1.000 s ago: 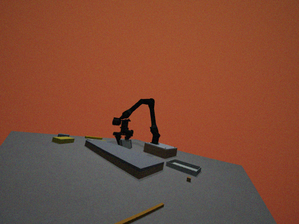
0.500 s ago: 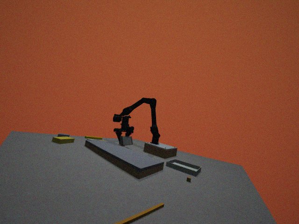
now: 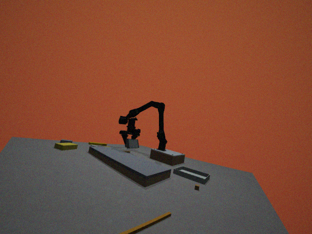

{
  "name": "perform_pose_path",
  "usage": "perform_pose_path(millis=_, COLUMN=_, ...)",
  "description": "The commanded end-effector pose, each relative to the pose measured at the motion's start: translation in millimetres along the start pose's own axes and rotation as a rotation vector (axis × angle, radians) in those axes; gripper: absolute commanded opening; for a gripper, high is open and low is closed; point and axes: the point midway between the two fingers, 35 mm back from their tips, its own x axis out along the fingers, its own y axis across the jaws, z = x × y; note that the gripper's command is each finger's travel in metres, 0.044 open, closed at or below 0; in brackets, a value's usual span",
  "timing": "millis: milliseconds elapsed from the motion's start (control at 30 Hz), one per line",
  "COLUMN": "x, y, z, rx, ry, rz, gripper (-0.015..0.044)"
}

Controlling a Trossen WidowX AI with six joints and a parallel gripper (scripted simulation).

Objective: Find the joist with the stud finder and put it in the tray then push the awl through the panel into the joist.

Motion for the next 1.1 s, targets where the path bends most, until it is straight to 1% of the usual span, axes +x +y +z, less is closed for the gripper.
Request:
perform_pose_path(millis=0, x=-1.7, y=0.2, z=1.0, rx=-0.003, ry=0.011, rz=0.001, gripper=0.0)
perform_pose_path(millis=1067, x=3.2, y=0.0, z=5.4, rx=-0.003, ry=0.189, rz=0.007, gripper=0.0)
